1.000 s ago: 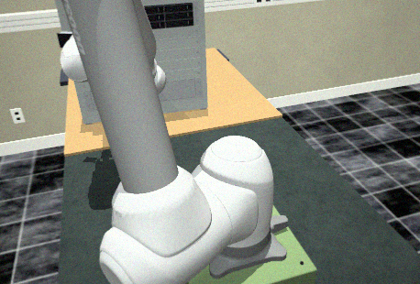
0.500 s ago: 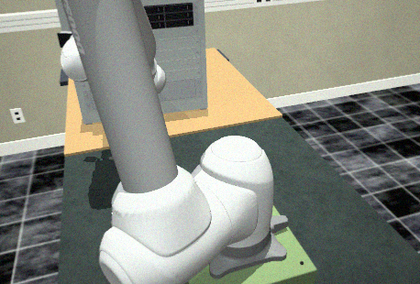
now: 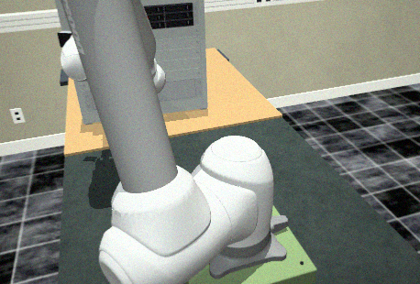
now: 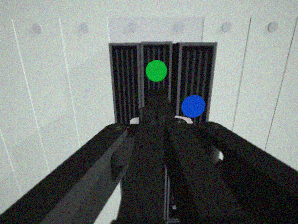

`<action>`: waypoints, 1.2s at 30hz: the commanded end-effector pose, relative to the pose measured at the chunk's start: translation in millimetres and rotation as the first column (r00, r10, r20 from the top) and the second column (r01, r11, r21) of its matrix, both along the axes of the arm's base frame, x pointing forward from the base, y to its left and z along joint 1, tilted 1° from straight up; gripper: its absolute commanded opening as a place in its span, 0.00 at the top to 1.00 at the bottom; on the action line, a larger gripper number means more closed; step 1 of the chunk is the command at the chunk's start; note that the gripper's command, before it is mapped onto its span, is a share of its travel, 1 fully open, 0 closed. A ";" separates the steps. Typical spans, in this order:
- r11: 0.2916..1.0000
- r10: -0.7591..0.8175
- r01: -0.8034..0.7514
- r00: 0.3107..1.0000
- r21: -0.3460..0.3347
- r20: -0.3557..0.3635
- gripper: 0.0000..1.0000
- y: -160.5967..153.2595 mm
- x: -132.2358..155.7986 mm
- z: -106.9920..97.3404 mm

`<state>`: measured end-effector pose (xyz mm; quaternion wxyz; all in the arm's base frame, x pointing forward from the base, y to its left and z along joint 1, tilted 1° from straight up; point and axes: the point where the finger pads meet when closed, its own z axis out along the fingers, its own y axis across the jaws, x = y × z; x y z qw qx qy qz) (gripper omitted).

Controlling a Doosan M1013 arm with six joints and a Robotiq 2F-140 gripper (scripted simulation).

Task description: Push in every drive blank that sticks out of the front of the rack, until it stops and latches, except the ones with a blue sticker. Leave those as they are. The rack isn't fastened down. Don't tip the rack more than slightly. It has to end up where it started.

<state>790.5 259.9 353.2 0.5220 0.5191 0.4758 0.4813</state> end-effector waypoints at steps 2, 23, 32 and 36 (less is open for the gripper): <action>1.000 0.006 -0.006 1.000 0.000 0.002 0.90 1.9 2.1 1.4; 1.000 0.006 -0.006 1.000 0.000 0.002 0.90 1.5 6.8 1.4; 1.000 0.006 -0.006 1.000 0.000 0.002 0.90 1.5 8.0 1.4; 1.000 0.006 -0.006 1.000 0.000 0.002 0.90 1.5 8.0 1.4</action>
